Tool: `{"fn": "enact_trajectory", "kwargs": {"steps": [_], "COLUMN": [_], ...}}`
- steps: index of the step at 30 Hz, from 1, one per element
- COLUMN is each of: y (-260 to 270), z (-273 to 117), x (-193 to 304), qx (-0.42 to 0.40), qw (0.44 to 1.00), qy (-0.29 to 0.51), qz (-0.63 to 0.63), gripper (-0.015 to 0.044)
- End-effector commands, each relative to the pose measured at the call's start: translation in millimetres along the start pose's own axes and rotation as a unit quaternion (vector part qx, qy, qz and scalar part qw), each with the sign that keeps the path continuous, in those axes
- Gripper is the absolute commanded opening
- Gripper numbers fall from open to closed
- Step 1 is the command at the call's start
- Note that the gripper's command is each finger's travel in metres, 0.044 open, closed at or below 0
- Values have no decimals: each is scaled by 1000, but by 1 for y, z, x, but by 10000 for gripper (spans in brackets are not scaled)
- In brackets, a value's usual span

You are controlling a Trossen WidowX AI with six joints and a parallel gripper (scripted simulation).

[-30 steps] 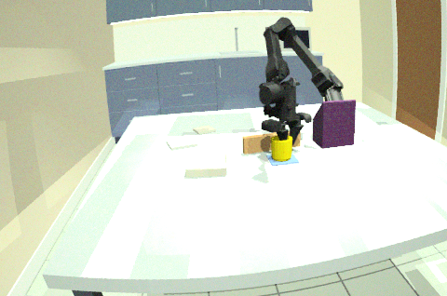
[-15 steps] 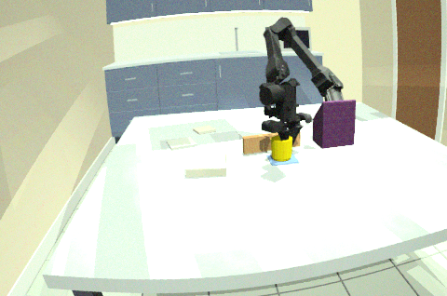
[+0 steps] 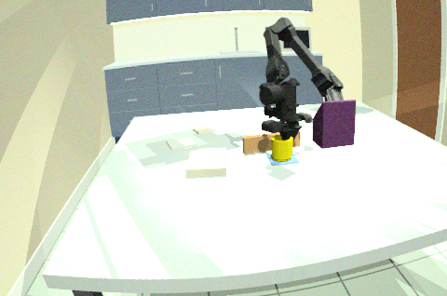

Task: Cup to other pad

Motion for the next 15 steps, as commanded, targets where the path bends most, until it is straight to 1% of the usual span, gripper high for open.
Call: {"fn": "enact_trajectory", "kwargs": {"steps": [1, 15], "y": [0, 4], "z": [-2, -50], "x": [0, 1], "qx": [0, -1], "qw": [1000, 1000], "qy": [0, 1], "qz": [0, -2], "gripper": [0, 0]}}
Point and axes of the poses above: the point midway between the two fingers, 35 mm back from their tips, its own z axis out along the fingers, its own y axis across the jaws, x = y × z, the point moved 3 cm from there along -z, back along the fingers, and after that the axes turned 13 degrees about -z, right-handed, at the moved point
